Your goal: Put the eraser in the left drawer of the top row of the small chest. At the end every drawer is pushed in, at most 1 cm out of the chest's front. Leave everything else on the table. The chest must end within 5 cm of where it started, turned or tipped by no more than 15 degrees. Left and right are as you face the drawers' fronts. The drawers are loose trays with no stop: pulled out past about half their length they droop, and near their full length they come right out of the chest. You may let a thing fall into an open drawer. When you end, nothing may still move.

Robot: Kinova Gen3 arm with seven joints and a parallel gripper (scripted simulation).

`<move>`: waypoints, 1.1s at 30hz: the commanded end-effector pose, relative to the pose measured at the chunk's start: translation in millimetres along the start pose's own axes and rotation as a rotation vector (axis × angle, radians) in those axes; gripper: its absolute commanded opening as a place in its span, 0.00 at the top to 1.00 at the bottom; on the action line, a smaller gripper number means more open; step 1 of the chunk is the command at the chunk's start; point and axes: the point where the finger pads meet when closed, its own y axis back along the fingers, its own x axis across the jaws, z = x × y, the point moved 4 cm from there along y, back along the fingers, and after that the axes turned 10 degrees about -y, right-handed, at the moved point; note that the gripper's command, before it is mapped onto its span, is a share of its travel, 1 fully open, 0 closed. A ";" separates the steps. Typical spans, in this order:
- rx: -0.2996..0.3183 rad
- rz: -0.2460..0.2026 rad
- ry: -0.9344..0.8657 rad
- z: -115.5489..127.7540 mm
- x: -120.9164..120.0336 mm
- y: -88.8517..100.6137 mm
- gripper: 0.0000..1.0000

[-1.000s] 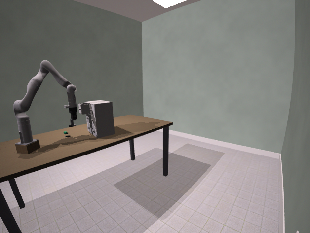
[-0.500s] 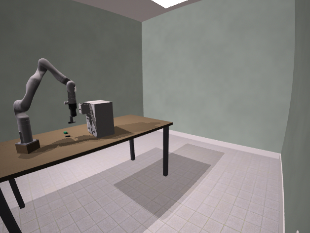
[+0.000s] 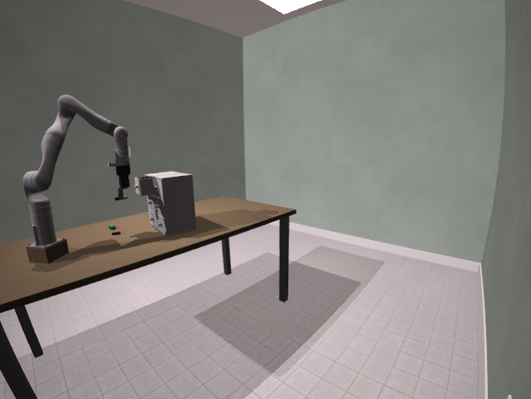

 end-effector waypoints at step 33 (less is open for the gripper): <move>-0.017 0.017 0.012 1.0 4.7 125.6 0.55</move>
